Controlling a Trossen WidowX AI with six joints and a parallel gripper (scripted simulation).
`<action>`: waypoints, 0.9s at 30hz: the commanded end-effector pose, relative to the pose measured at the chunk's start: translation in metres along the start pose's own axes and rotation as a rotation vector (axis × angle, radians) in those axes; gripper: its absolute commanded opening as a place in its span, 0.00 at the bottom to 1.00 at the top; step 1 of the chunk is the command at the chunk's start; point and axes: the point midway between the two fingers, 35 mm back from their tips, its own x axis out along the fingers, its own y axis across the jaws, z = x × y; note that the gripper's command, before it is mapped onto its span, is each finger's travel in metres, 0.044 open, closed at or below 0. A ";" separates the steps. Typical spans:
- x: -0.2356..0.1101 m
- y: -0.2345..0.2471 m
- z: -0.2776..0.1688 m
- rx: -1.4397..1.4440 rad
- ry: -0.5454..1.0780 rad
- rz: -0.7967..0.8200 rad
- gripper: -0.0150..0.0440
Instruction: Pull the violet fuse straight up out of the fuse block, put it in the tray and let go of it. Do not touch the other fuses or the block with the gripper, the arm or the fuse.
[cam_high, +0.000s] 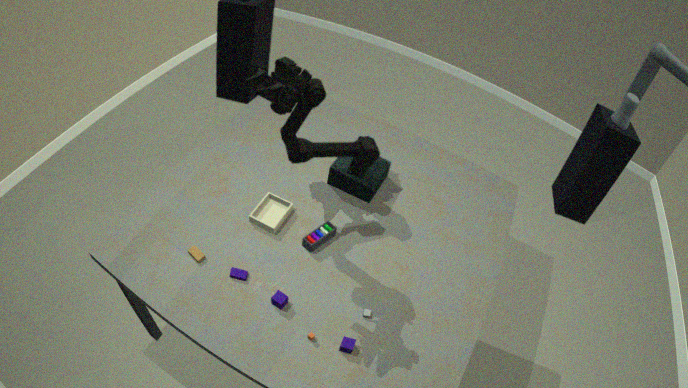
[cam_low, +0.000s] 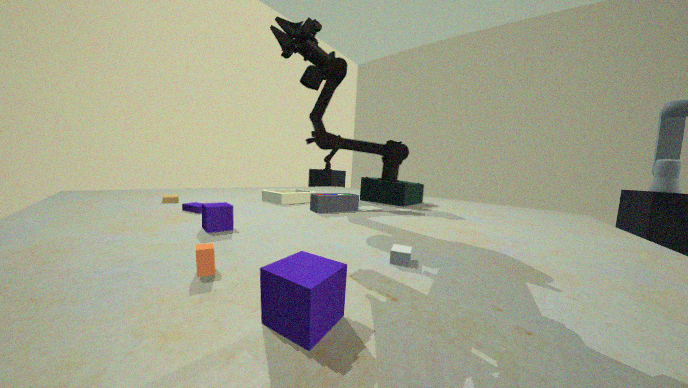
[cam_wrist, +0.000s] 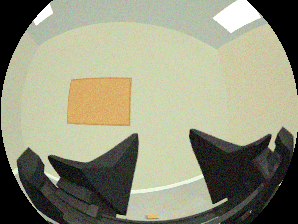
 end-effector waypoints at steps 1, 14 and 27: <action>-0.001 0.001 0.003 0.000 -0.006 0.001 0.63; -0.078 0.007 0.148 0.080 -0.375 -0.039 0.38; -0.192 0.085 0.275 0.130 -0.774 0.128 0.38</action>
